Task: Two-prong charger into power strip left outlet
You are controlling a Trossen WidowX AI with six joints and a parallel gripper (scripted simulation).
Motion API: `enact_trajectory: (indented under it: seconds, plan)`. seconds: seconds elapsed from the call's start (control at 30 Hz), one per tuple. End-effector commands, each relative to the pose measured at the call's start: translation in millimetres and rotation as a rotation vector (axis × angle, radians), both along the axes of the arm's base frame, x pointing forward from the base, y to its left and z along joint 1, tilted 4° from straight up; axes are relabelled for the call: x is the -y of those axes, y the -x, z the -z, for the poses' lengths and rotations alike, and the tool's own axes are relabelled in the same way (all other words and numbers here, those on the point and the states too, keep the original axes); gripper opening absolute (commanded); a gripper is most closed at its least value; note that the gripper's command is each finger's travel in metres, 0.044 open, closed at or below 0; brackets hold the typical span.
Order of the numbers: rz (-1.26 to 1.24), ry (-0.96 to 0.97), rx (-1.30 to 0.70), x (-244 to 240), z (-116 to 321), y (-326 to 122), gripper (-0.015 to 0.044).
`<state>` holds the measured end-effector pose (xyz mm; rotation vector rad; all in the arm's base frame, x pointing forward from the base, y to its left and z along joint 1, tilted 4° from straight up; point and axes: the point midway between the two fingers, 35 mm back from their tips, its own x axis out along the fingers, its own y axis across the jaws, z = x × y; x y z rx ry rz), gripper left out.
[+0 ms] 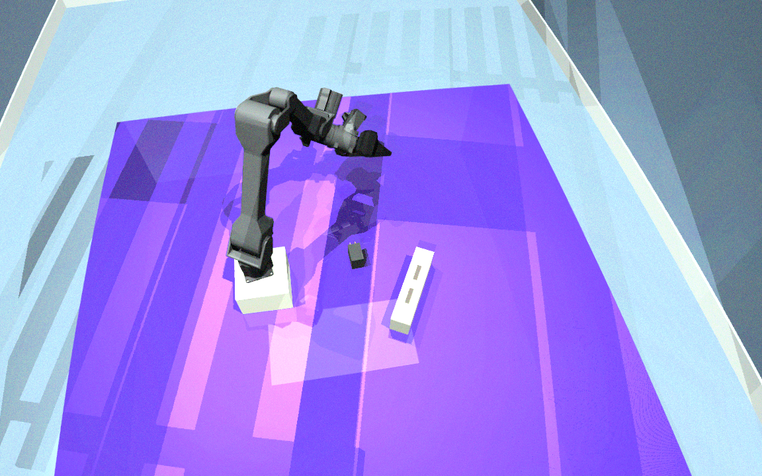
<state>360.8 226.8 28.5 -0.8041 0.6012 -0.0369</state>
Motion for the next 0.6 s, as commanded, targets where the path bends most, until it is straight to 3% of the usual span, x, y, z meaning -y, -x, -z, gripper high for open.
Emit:
enact_trajectory:
  seconds: [0.0, 0.57]
  plan:
    - [-0.037, 0.076, -0.086, 19.9, 0.0, -1.2, 0.0440]
    - [-0.158, 0.294, -0.423, 96.2, 9.9, 2.2, 0.0440]
